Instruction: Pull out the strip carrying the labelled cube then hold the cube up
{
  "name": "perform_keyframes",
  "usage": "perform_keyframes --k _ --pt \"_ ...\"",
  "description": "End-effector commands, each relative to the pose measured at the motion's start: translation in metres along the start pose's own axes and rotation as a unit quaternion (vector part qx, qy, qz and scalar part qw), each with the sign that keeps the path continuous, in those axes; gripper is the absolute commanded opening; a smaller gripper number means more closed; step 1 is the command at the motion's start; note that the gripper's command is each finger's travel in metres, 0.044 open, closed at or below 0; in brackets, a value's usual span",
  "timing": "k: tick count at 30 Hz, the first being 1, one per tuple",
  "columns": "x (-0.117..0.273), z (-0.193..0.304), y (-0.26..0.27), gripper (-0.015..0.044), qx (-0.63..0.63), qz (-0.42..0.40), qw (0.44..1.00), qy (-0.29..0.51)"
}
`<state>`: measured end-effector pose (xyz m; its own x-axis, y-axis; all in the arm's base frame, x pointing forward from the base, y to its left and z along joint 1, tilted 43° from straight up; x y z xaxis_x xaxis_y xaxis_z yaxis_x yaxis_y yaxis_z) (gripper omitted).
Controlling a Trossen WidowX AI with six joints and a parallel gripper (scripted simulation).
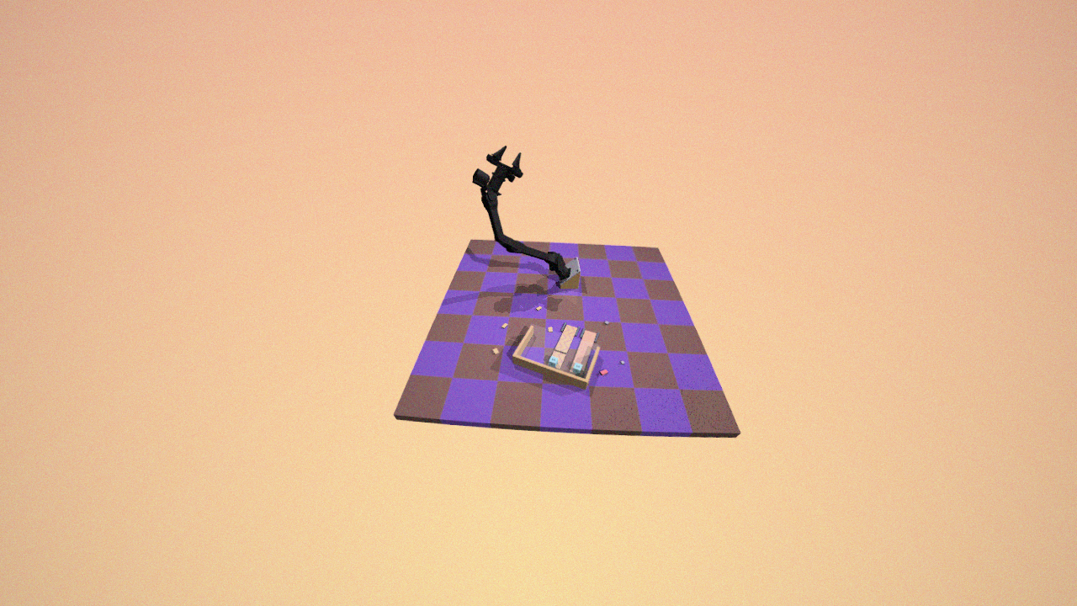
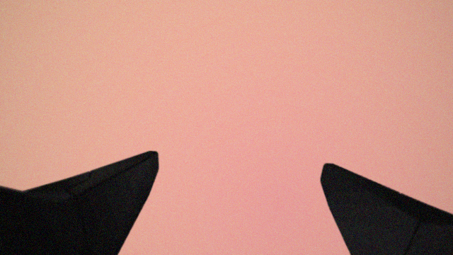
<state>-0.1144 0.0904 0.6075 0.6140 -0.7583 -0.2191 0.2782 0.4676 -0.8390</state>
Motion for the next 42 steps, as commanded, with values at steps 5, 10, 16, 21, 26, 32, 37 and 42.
perform_keyframes --k 5,10,16,21,26,32,37,42 --pt "-0.016 -0.003 0.017 0.04 -0.036 -0.039 0.998 0.027" --pt "-0.048 -0.003 0.064 0.04 -0.123 -0.122 0.979 0.106" --pt "-0.074 0.011 0.137 0.04 -0.223 -0.199 0.923 0.245" --pt "-0.077 0.03 0.204 0.04 -0.295 -0.231 0.849 0.372" --pt "-0.062 0.051 0.27 0.04 -0.35 -0.232 0.756 0.502" --pt "-0.022 0.074 0.343 0.04 -0.387 -0.195 0.628 0.646" --pt "0.026 0.085 0.396 0.04 -0.392 -0.138 0.512 0.752" --pt "0.084 0.086 0.439 0.04 -0.374 -0.063 0.395 0.837"
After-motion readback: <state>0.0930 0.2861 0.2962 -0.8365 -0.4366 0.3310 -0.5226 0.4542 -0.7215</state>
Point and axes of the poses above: the point midway between the two fingers, 35 mm back from their tips, its own x axis back along the fingers, its own y axis across the jaws, z = x × y, the point moved 9 cm from there along x, back along the fingers, and after that the axes turned 13 degrees about -x, right-handed, at the moved point
